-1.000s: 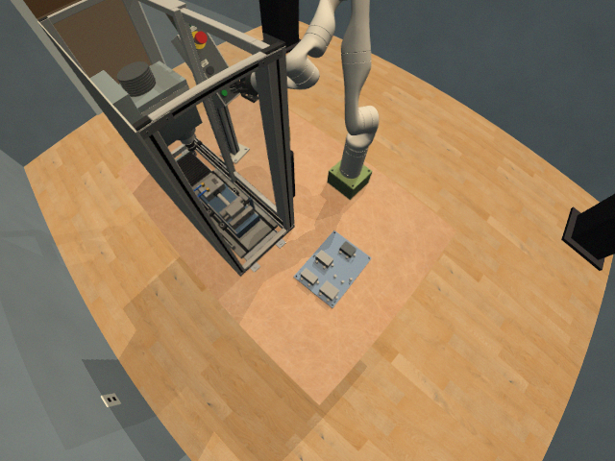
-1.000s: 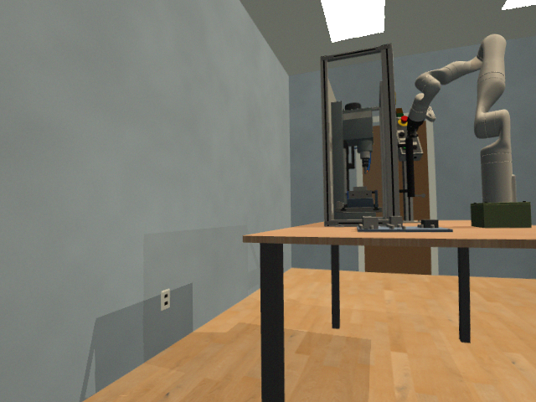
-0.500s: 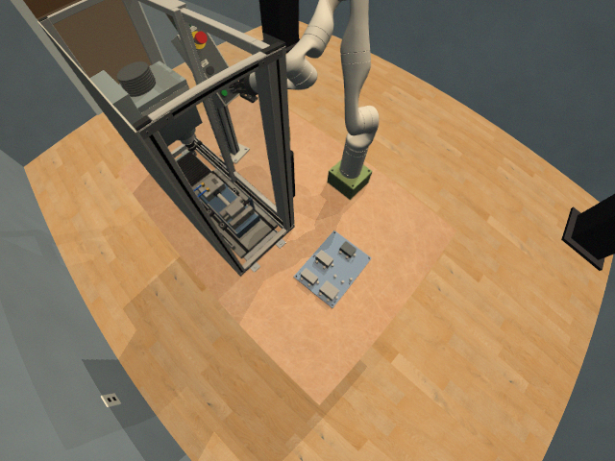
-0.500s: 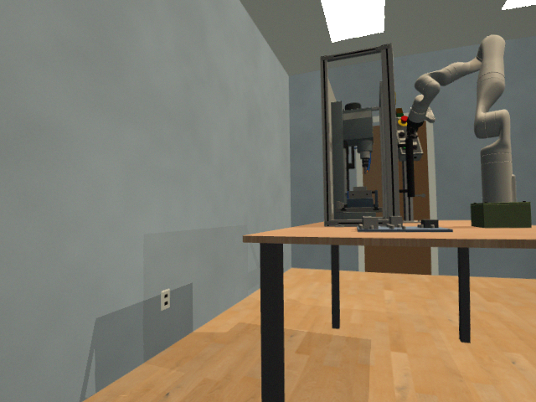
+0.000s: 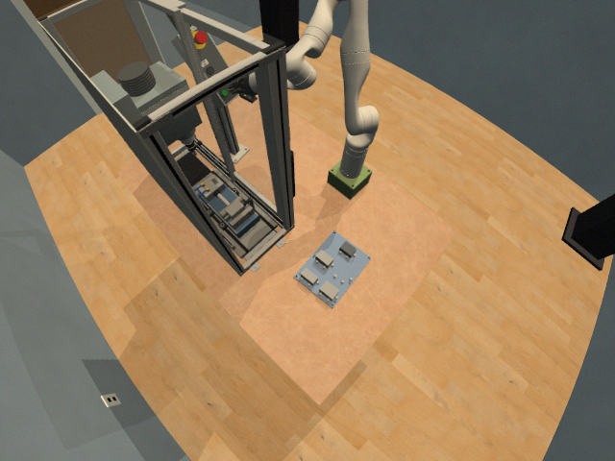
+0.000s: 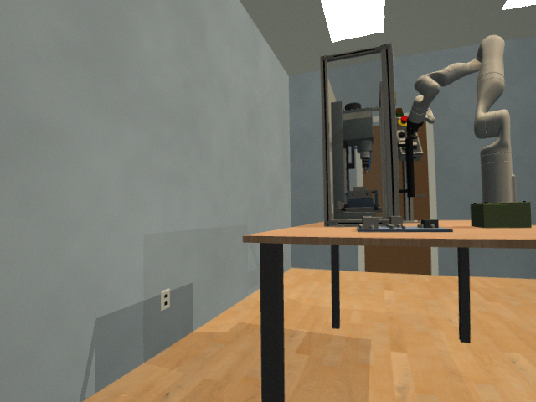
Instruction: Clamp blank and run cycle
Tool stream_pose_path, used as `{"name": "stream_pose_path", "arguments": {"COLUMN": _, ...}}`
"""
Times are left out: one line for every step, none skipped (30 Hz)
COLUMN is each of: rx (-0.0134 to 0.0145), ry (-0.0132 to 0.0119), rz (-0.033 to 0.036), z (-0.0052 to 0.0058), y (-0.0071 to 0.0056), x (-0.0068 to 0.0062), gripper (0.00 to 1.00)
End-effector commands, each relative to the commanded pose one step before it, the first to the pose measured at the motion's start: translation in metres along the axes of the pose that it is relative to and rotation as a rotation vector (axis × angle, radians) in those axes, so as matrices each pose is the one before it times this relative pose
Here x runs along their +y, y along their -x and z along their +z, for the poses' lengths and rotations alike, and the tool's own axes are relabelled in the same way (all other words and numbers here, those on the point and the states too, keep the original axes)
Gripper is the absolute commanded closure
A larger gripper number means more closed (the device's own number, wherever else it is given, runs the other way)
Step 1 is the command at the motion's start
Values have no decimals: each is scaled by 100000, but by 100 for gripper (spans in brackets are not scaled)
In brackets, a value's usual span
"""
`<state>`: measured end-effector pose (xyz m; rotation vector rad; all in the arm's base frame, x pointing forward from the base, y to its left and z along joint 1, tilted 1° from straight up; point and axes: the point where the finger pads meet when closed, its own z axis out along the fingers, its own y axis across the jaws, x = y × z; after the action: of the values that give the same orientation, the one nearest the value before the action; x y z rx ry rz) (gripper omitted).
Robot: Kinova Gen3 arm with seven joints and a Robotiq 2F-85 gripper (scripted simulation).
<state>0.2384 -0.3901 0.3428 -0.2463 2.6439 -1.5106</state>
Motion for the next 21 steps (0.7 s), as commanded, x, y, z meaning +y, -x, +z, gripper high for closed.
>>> {"name": "stream_pose_path", "arguments": {"rx": -1071, "ry": 76, "rz": 295, "z": 68, "y": 338, "x": 111, "gripper": 90}}
{"name": "stream_pose_path", "arguments": {"rx": 0, "ry": 0, "rz": 0, "z": 0, "y": 0, "x": 0, "gripper": 90}}
{"name": "stream_pose_path", "arguments": {"rx": 0, "ry": 0, "rz": 0, "z": 0, "y": 0, "x": 0, "gripper": 90}}
{"name": "stream_pose_path", "arguments": {"rx": 0, "ry": 0, "rz": 0, "z": 0, "y": 0, "x": 0, "gripper": 90}}
{"name": "stream_pose_path", "arguments": {"rx": 0, "ry": 0, "rz": 0, "z": 0, "y": 0, "x": 0, "gripper": 90}}
{"name": "stream_pose_path", "arguments": {"rx": 0, "ry": 0, "rz": 0, "z": 0, "y": 0, "x": 0, "gripper": 90}}
{"name": "stream_pose_path", "arguments": {"rx": 0, "ry": 0, "rz": 0, "z": 0, "y": 0, "x": 0, "gripper": 90}}
{"name": "stream_pose_path", "arguments": {"rx": 0, "ry": 0, "rz": 0, "z": 0, "y": 0, "x": 0, "gripper": 90}}
{"name": "stream_pose_path", "arguments": {"rx": 0, "ry": 0, "rz": 0, "z": 0, "y": 0, "x": 0, "gripper": 90}}
{"name": "stream_pose_path", "arguments": {"rx": 0, "ry": 0, "rz": 0, "z": 0, "y": 0, "x": 0, "gripper": 90}}
{"name": "stream_pose_path", "arguments": {"rx": 624, "ry": -91, "rz": -244, "z": 19, "y": -169, "x": -97, "gripper": 90}}
{"name": "stream_pose_path", "arguments": {"rx": -156, "ry": 22, "rz": 61, "z": 80, "y": 43, "x": 24, "gripper": 90}}
{"name": "stream_pose_path", "arguments": {"rx": -156, "ry": 22, "rz": 61, "z": 80, "y": 43, "x": 24, "gripper": 90}}
{"name": "stream_pose_path", "arguments": {"rx": -156, "ry": 22, "rz": 61, "z": 80, "y": 43, "x": 24, "gripper": 90}}
{"name": "stream_pose_path", "arguments": {"rx": -156, "ry": 22, "rz": 61, "z": 80, "y": 42, "x": 24, "gripper": 90}}
{"name": "stream_pose_path", "arguments": {"rx": 0, "ry": 0, "rz": 0, "z": 0, "y": 0, "x": 0, "gripper": 90}}
{"name": "stream_pose_path", "arguments": {"rx": 0, "ry": 0, "rz": 0, "z": 0, "y": 0, "x": 0, "gripper": 90}}
{"name": "stream_pose_path", "arguments": {"rx": 0, "ry": 0, "rz": 0, "z": 0, "y": 0, "x": 0, "gripper": 90}}
{"name": "stream_pose_path", "arguments": {"rx": 0, "ry": 0, "rz": 0, "z": 0, "y": 0, "x": 0, "gripper": 90}}
{"name": "stream_pose_path", "arguments": {"rx": 0, "ry": 0, "rz": 0, "z": 0, "y": 0, "x": 0, "gripper": 90}}
{"name": "stream_pose_path", "arguments": {"rx": 0, "ry": 0, "rz": 0, "z": 0, "y": 0, "x": 0, "gripper": 90}}
